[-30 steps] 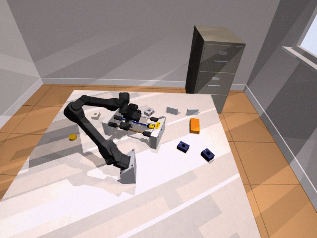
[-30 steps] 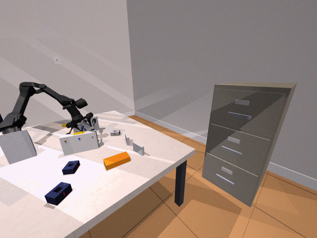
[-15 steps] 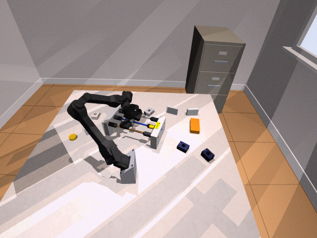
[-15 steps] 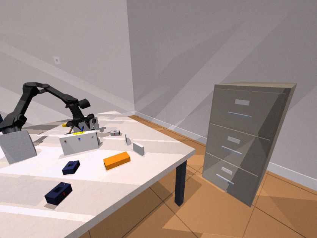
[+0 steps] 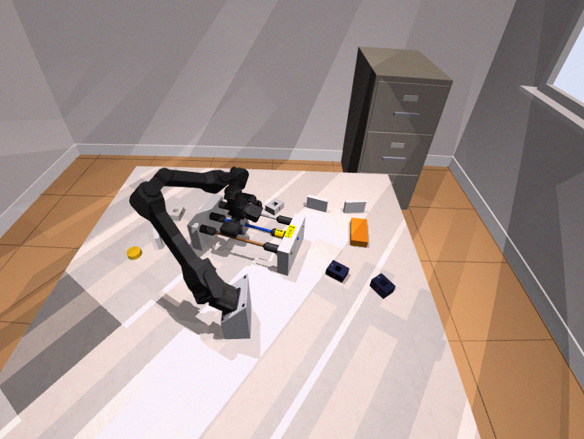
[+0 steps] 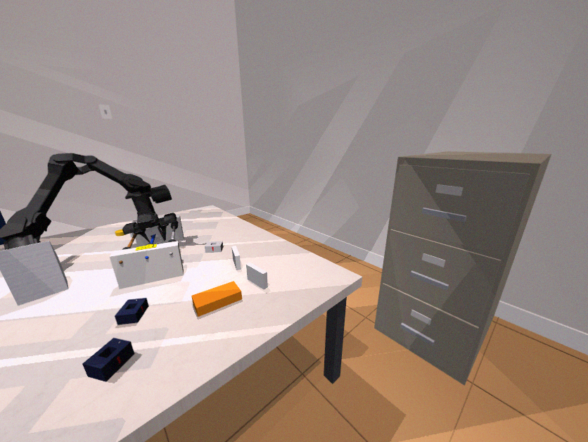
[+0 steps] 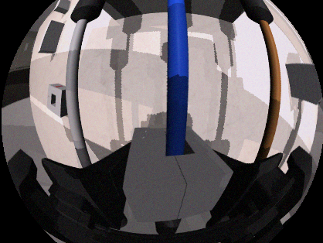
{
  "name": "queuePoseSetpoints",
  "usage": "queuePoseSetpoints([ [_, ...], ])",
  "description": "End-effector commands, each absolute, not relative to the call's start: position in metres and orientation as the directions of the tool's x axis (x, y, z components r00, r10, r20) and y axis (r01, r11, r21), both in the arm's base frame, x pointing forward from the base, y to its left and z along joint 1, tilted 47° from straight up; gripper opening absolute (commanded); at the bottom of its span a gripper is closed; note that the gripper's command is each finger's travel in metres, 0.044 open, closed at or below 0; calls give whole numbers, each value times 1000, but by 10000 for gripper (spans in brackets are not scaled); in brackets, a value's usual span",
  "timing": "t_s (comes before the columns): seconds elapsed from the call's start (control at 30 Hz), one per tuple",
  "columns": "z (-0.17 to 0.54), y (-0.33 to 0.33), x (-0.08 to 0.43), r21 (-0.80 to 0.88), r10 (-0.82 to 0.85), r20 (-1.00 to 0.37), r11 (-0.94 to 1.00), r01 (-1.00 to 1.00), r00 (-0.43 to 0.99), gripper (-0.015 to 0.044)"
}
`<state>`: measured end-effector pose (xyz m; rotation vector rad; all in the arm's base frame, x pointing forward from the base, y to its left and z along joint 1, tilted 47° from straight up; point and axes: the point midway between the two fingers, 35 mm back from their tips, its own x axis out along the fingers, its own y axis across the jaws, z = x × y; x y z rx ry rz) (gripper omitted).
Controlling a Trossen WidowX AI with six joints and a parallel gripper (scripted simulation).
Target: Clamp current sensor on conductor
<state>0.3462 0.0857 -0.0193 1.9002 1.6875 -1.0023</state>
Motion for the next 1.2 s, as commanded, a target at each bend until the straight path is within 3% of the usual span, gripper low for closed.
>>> queuePoseSetpoints([
  [0.0,-19,86,346,-223,693,-716,-116,968,-82,0],
  [0.13,-18,87,345,-265,704,-697,-72,962,-139,0],
  [0.57,-21,90,344,-263,703,-698,-74,962,-137,0],
  [0.9,-19,87,344,-264,700,-701,-77,961,-137,256],
  [1.17,-19,87,344,-264,700,-701,-77,961,-137,256],
])
